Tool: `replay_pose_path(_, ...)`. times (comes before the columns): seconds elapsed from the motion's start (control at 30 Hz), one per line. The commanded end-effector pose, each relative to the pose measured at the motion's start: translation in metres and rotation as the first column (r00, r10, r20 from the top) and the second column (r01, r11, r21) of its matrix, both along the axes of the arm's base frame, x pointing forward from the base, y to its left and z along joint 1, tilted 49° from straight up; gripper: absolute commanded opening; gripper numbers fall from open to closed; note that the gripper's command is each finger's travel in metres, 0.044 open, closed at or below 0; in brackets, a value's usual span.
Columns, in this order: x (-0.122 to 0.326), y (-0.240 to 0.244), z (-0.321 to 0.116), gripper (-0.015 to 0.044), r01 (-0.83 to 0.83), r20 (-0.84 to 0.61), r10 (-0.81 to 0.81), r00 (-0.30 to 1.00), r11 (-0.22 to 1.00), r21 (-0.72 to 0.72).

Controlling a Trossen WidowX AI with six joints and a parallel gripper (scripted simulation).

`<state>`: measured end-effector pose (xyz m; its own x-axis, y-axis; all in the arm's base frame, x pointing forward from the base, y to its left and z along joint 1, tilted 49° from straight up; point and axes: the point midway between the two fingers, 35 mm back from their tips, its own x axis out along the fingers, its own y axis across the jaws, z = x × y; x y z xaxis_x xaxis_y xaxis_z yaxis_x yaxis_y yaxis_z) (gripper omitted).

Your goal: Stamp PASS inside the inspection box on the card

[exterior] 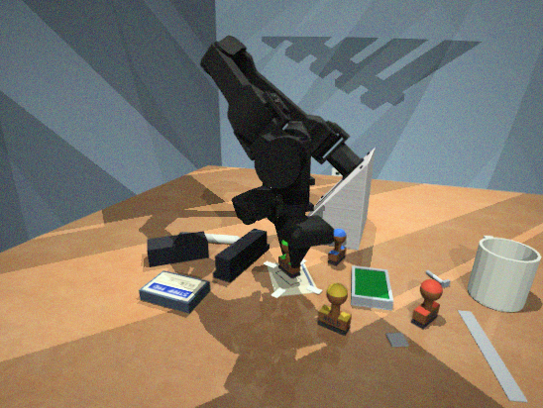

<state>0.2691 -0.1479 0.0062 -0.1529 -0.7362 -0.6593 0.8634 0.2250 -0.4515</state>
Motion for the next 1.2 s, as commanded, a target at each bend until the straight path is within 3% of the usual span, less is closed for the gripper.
replay_pose_path(0.0,-0.0005,-0.0023,-0.0016,0.0000,-0.004,-0.003,0.004,1.000,1.000,-0.003)
replay_pose_path(1.17,-0.0027,-0.0096,-0.0075,0.0000,-0.009,-0.010,0.009,1.000,1.000,-0.004)
